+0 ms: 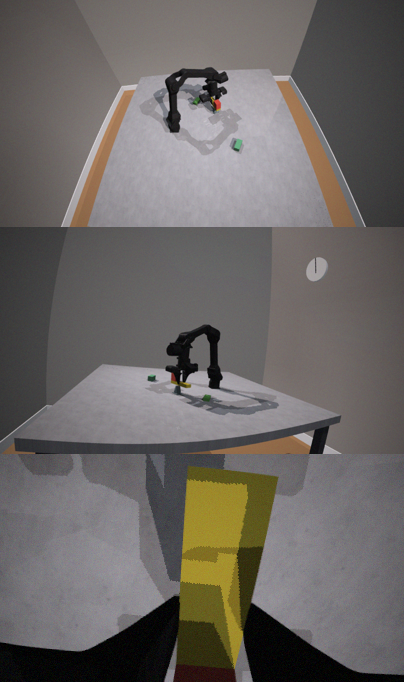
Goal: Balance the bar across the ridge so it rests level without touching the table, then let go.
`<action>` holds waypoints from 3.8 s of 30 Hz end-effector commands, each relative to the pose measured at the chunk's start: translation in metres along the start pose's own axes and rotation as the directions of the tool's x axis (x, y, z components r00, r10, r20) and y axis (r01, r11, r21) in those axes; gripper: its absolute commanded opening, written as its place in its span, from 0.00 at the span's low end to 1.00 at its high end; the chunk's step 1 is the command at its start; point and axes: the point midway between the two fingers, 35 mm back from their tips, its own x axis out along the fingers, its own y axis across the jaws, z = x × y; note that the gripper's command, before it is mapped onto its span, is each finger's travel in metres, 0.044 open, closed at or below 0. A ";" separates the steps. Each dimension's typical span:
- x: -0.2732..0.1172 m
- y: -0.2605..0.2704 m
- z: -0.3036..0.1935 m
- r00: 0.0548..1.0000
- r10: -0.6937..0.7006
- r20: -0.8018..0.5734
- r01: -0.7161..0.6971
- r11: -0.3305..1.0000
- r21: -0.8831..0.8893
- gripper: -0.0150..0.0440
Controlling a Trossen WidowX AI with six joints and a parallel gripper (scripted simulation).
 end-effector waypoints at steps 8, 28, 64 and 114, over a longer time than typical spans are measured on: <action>0.001 0.001 0.000 1.000 0.002 0.003 -0.002 1.000 0.003 0.25; 0.003 0.001 0.000 1.000 0.002 0.003 -0.002 1.000 0.003 0.25; 0.006 0.001 0.000 1.000 0.002 0.003 -0.002 1.000 0.003 0.25; 0.010 0.001 0.000 1.000 0.002 0.003 -0.002 1.000 0.003 0.25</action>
